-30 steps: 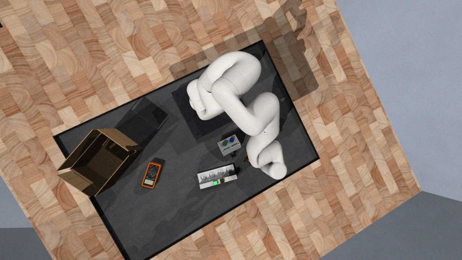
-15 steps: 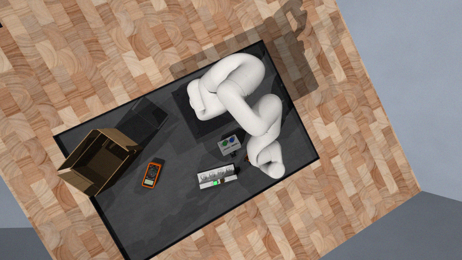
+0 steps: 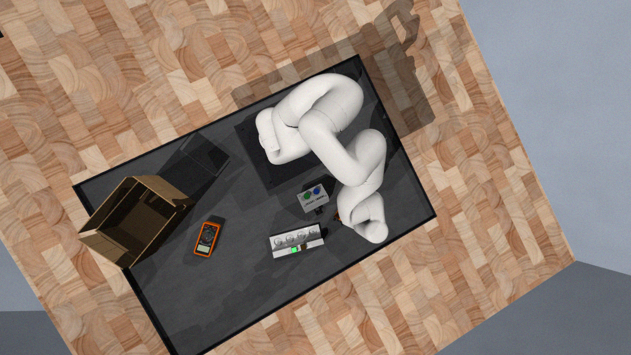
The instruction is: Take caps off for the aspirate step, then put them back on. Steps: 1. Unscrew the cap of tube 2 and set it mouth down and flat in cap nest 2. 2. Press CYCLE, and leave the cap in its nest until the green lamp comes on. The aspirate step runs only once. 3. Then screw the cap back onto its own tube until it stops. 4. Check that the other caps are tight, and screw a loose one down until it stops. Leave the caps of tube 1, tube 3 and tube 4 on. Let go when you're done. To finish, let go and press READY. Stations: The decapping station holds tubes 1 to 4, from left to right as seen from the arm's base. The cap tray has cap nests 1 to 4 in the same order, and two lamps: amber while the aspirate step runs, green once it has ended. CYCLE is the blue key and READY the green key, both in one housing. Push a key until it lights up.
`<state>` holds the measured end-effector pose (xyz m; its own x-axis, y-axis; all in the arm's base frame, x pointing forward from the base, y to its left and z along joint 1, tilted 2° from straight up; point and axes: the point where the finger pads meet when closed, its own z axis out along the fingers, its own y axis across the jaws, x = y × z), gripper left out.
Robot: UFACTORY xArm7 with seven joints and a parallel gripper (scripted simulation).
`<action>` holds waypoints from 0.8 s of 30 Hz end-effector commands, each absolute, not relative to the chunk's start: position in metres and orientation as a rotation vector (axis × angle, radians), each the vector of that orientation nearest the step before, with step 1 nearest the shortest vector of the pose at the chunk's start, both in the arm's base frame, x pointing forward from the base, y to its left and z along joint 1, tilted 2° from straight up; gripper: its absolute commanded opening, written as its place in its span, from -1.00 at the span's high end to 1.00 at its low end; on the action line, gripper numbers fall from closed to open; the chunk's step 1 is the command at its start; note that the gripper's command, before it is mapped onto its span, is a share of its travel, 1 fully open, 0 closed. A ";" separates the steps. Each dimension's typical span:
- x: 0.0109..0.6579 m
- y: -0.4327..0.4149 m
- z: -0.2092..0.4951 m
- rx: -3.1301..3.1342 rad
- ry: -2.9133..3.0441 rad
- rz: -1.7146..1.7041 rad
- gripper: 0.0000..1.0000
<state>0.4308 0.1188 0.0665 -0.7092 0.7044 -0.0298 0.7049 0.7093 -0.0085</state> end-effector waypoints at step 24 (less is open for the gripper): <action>0.432 0.119 0.065 1.273 2.842 -0.024 1.00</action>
